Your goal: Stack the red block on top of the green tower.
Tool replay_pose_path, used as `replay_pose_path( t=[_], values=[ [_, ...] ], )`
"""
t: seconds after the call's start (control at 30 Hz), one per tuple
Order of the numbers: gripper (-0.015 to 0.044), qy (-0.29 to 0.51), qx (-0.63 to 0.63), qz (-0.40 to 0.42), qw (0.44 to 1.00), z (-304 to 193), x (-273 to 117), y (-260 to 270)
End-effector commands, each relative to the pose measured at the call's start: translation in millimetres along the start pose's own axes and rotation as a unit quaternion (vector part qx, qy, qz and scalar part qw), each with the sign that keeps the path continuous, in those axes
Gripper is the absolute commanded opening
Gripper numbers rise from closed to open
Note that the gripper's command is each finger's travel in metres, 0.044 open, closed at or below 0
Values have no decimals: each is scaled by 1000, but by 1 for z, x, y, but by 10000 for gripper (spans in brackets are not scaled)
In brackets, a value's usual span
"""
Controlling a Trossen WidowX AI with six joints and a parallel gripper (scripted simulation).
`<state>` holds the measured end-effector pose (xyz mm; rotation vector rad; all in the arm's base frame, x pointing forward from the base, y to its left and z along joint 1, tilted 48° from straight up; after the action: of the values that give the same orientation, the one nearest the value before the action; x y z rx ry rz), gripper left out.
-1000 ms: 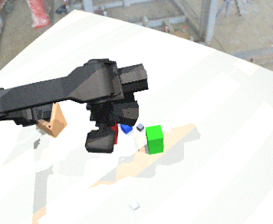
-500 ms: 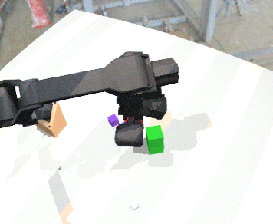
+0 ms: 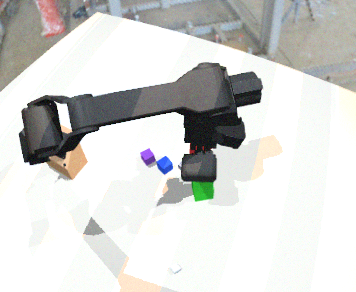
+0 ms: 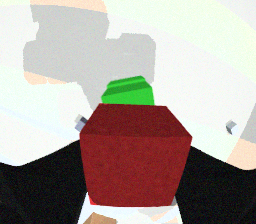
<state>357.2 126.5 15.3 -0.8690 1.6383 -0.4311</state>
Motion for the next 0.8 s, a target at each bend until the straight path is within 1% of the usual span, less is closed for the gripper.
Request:
replay_pose_path(
  t=[0.0,0.33,0.77],
  values=[
    [0,-1,4,3,1000,2,0,0],
    [0,-1,4,2,1000,2,29,0],
    [0,-1,4,2,1000,2,30,0]
  ],
)
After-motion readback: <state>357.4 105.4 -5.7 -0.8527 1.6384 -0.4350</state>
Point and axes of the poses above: the point midway between the two fingers, 35 mm back from their tips, its own x axis out along the fingers, its own y axis across the jaws, z = x × y, the point moved 5 cm from there along -x, back along the fingers, and after that the axes turned 5 degrees about x, right-handed, at the moved point
